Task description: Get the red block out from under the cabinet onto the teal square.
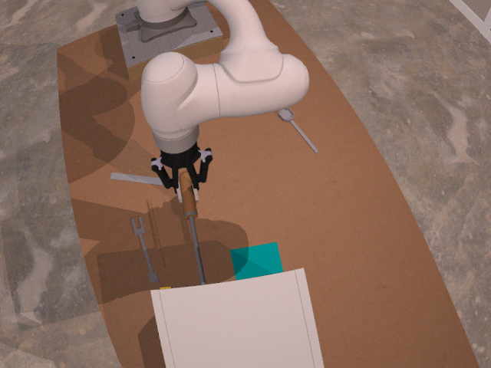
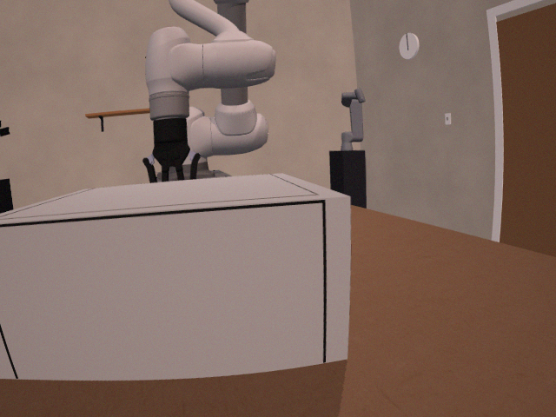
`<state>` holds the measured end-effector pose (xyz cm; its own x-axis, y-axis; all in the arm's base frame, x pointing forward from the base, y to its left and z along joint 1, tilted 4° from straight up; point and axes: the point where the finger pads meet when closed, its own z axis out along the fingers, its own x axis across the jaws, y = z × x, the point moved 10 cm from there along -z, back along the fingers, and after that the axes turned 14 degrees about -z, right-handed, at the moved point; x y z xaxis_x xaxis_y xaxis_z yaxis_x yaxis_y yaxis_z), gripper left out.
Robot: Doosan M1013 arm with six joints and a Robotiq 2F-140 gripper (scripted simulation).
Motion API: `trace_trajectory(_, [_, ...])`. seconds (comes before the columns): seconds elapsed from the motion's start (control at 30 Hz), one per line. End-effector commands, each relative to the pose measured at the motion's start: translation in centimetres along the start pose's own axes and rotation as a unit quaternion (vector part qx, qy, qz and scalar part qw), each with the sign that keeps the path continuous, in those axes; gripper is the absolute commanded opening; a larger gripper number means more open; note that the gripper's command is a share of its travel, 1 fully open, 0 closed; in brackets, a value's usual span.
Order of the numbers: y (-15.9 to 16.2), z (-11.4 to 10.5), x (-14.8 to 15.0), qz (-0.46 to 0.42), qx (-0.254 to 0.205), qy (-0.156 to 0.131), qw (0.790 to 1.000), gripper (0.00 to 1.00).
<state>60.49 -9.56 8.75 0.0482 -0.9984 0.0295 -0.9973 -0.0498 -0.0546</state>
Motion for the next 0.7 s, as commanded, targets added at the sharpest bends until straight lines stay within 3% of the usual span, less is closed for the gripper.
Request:
trace_trajectory(0.0, [-0.9,0.0,0.2,0.0,0.0,0.0,1.0,0.0])
trace_trajectory(0.67, [-6.1,0.0,1.5,0.0,0.0,0.0,1.0,0.0])
